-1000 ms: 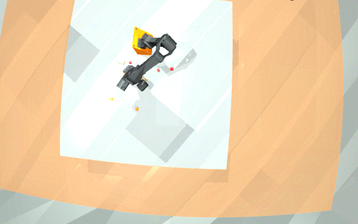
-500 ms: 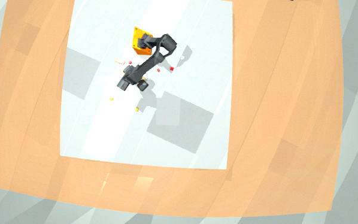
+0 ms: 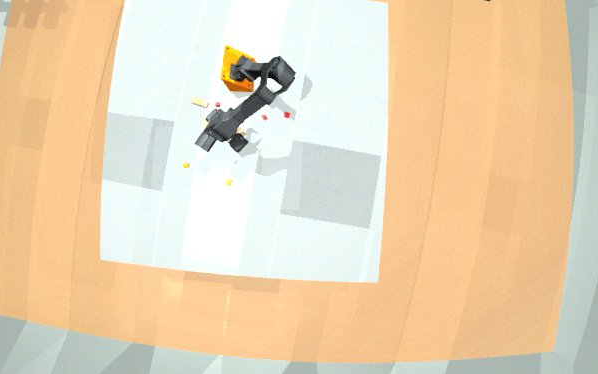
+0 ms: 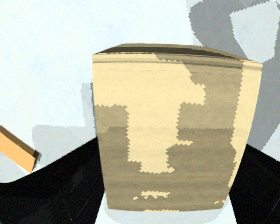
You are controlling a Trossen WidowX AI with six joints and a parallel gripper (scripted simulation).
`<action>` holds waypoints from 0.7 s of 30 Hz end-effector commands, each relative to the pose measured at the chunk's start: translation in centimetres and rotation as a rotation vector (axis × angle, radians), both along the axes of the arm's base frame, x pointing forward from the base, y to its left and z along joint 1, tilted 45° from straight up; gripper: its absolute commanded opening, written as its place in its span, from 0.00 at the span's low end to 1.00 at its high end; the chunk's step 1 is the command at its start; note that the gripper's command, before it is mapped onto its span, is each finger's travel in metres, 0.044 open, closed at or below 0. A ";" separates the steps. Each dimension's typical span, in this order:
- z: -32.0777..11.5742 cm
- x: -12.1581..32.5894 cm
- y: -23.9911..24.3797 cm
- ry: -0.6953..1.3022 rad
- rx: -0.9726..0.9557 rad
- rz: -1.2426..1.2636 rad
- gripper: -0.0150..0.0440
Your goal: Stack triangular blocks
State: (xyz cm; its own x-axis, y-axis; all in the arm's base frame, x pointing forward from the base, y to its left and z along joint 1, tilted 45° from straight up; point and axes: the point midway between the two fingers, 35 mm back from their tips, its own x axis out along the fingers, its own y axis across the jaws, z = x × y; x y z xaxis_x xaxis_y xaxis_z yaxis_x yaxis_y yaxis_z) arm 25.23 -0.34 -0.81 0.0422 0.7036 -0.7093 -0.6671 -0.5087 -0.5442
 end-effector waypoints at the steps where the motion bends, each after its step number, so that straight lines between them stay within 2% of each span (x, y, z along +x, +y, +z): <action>1: 0.0 0.0 0.0 0.000 0.000 0.000 0.65; 9: 0.0 0.0 0.0 0.000 0.000 0.000 1.00; 18: 0.0 0.0 0.0 0.000 0.000 0.000 1.00; 21: 1.4 0.3 -1.7 -0.004 -0.019 -0.006 1.00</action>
State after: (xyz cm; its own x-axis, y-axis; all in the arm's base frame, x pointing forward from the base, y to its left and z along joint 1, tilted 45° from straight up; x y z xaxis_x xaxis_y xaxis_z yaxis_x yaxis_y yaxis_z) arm 25.10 -0.52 -0.51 0.0353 0.7061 -0.7072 -0.6727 -0.5065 -0.5393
